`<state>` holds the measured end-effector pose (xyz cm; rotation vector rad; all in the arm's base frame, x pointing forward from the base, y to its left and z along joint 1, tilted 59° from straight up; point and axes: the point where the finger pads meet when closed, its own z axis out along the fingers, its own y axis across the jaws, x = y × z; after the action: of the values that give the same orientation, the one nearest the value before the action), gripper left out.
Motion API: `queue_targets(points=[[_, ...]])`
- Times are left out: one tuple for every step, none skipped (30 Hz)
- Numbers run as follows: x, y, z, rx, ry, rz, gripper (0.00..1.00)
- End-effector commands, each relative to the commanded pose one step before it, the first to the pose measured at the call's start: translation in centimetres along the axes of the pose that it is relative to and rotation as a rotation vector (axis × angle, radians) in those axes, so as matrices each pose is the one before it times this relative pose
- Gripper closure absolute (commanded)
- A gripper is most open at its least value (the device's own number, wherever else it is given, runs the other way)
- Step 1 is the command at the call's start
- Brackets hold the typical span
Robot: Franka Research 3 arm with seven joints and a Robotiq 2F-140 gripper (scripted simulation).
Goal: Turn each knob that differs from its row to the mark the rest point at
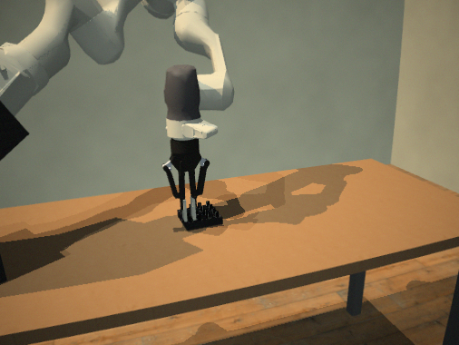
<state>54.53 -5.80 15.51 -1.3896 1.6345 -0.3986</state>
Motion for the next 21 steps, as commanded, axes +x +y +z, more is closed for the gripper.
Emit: queue_targets(points=[[0.127,-0.091,0.000,0.00218,0.00417,-0.00429,0.88],[0.000,0.000,0.000,0.00000,0.00000,0.00000,0.88],[0.000,0.000,0.000,0.00000,0.00000,0.00000,0.88],[0.000,0.000,0.000,0.00000,0.00000,0.00000,0.88],[0.000,0.000,0.000,0.00000,0.00000,0.00000,0.88],[0.000,0.000,0.000,0.00000,0.00000,0.00000,0.88],[0.000,0.000,0.000,0.00000,0.00000,0.00000,0.88],[0.000,0.000,0.000,0.00000,0.00000,0.00000,0.88],[0.000,0.000,0.000,0.00000,0.00000,0.00000,0.88],[0.000,0.000,0.000,0.00000,0.00000,0.00000,0.88],[0.000,0.000,0.000,0.00000,0.00000,0.00000,0.88],[0.000,0.000,0.000,0.00000,0.00000,0.00000,0.95],[0.000,0.000,0.000,0.00000,0.00000,0.00000,0.95],[0.000,0.000,0.000,0.00000,0.00000,0.00000,0.95],[0.000,0.000,0.000,0.00000,0.00000,0.00000,0.95],[0.000,0.000,0.000,0.00000,0.00000,0.00000,0.95],[0.000,0.000,0.000,0.00000,0.00000,0.00000,0.95],[0.000,0.000,0.000,0.00000,0.00000,0.00000,0.95],[0.000,0.000,0.000,0.00000,0.00000,0.00000,0.95],[0.000,0.000,0.000,0.00000,0.00000,0.00000,0.95],[0.000,0.000,0.000,0.00000,0.00000,0.00000,0.95]])
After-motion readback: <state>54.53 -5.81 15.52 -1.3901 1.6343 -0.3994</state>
